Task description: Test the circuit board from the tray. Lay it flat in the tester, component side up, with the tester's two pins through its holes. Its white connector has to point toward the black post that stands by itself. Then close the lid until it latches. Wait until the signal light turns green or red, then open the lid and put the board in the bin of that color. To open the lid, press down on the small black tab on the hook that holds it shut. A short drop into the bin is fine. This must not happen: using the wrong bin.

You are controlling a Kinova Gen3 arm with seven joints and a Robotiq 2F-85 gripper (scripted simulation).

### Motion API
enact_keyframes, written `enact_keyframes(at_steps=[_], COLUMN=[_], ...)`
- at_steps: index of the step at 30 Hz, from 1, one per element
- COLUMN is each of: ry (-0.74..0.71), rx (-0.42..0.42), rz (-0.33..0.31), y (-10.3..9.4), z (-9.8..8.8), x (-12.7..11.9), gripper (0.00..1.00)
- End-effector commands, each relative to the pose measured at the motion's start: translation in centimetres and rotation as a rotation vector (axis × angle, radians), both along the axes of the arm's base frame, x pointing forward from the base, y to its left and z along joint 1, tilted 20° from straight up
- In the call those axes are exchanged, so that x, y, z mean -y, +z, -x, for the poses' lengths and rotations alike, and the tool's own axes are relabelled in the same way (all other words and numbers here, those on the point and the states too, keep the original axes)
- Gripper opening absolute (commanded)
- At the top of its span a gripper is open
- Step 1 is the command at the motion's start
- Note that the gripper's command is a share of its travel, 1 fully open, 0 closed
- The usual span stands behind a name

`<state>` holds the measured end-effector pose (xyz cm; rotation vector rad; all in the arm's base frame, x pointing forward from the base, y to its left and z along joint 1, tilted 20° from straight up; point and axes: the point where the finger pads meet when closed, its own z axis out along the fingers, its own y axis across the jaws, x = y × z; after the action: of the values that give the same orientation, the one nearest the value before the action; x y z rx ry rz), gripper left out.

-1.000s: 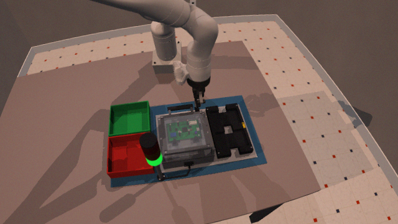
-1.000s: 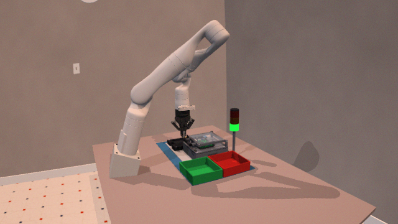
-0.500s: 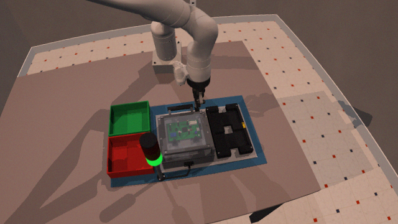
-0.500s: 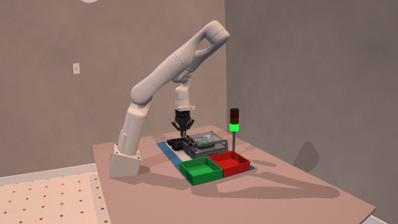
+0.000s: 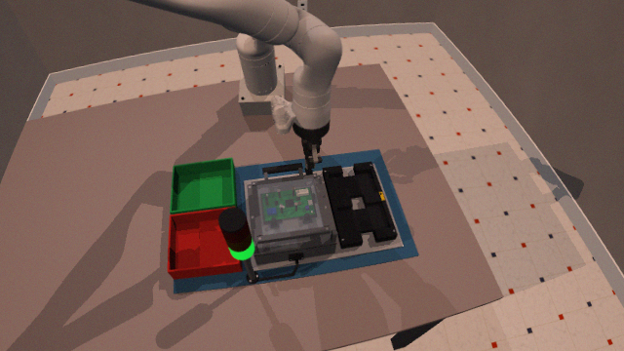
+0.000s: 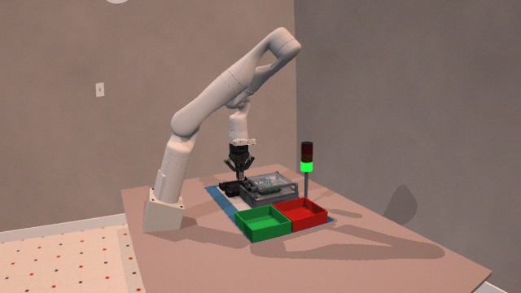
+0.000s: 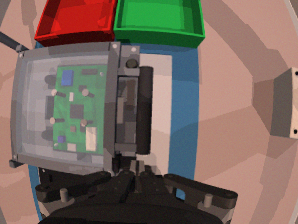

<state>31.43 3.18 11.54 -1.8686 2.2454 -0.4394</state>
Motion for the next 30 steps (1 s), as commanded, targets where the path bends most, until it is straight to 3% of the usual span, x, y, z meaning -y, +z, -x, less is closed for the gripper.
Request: enact_keyframes(at_steps=[1, 30], ry=[0.001, 0.001], rx=[0.000, 0.000], rz=[0.000, 0.000], y=[0.01, -0.22], z=[0.00, -0.08], x=[-0.04, -0.01], gripper=[0.00, 0.00])
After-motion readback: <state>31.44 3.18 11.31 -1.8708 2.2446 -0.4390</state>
